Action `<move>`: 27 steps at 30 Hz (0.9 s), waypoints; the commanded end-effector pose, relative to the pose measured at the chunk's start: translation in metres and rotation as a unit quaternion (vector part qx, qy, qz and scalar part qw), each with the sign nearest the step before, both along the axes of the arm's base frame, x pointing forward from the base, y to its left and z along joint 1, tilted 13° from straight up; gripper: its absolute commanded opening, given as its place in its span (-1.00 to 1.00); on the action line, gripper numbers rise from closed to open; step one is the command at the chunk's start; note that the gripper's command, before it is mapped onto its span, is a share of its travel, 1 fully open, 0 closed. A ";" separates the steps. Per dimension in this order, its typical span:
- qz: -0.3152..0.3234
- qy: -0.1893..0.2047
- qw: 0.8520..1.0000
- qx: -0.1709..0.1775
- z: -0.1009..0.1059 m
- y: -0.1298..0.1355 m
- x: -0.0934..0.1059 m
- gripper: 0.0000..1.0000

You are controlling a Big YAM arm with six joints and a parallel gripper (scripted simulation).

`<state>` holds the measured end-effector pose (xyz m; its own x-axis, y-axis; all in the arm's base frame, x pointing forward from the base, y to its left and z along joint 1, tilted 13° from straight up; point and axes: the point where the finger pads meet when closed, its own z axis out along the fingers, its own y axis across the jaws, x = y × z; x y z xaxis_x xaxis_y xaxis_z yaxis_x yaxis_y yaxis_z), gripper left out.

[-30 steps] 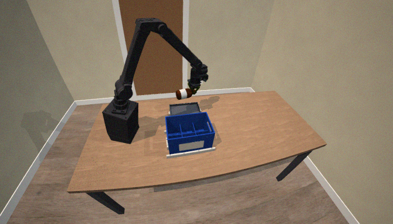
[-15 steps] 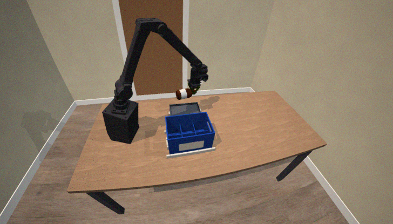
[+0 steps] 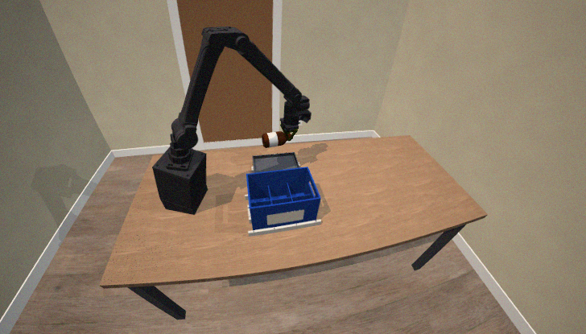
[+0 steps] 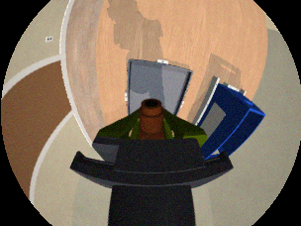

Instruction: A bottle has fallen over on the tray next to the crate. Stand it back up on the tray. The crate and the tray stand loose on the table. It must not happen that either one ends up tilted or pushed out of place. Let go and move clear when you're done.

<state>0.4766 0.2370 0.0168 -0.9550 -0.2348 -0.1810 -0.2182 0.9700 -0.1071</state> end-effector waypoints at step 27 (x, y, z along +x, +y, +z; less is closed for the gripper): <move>-0.086 -0.042 0.995 0.043 0.047 0.020 0.018 -1.00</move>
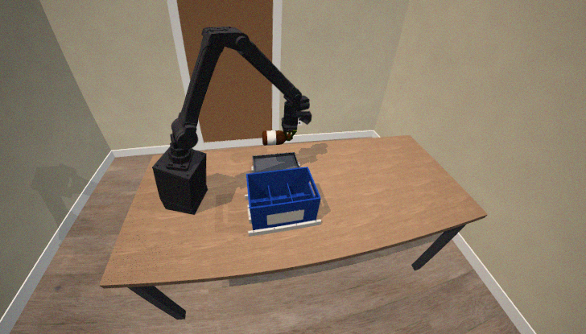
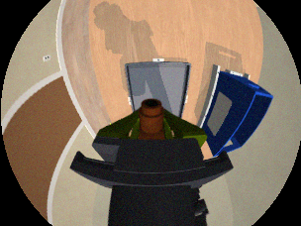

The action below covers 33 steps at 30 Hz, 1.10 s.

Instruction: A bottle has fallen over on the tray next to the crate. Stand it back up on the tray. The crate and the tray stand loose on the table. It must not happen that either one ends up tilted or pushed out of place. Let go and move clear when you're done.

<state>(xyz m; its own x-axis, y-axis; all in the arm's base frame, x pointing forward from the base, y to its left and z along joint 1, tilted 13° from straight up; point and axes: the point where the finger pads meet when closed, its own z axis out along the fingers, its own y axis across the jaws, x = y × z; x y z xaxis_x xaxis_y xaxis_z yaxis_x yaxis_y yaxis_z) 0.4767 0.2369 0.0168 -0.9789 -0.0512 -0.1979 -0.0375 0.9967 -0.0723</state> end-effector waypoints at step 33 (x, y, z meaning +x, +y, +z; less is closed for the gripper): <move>-0.014 -0.039 0.999 0.025 0.047 0.020 0.018 -1.00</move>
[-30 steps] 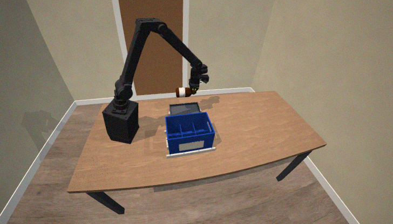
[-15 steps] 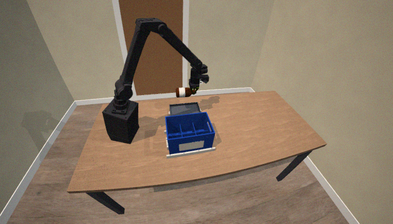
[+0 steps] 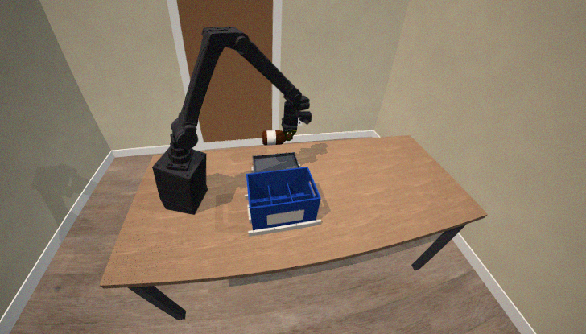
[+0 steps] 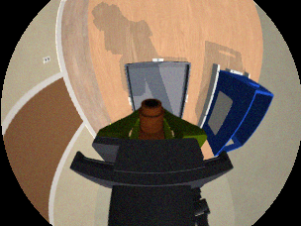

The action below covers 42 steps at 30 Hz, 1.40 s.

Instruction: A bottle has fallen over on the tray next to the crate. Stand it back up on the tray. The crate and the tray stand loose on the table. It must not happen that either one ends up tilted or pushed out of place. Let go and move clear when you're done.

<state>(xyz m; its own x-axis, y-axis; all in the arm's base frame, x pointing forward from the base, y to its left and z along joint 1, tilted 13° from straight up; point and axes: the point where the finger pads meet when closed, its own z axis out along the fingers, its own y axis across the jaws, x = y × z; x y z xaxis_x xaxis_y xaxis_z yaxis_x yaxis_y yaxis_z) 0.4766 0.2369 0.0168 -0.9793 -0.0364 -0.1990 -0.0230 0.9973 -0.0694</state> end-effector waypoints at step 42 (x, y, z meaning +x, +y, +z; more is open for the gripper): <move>-0.115 -0.042 0.991 0.050 0.047 0.020 0.018 -1.00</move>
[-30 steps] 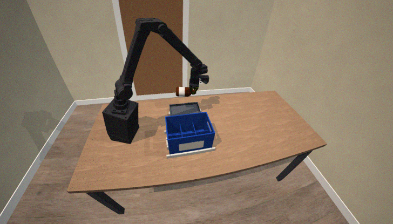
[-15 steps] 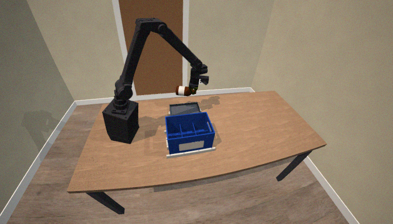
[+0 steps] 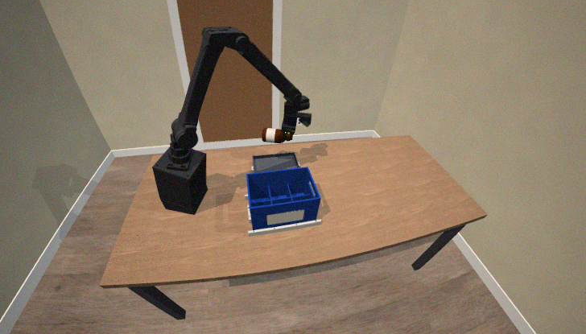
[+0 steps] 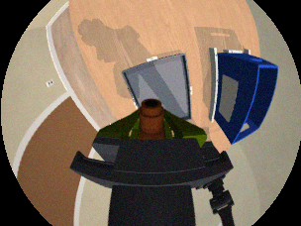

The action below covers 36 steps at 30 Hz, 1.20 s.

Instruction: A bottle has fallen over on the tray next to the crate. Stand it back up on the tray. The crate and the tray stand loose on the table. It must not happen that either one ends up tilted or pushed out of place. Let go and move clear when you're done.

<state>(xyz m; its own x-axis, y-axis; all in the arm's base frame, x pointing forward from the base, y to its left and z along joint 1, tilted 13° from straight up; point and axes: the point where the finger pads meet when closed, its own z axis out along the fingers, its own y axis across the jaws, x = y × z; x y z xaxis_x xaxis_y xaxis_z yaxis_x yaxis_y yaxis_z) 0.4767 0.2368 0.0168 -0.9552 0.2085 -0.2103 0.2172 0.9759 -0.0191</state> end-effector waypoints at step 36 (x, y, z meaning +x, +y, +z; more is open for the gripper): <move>-0.070 -0.040 0.996 0.040 0.047 0.020 0.018 -1.00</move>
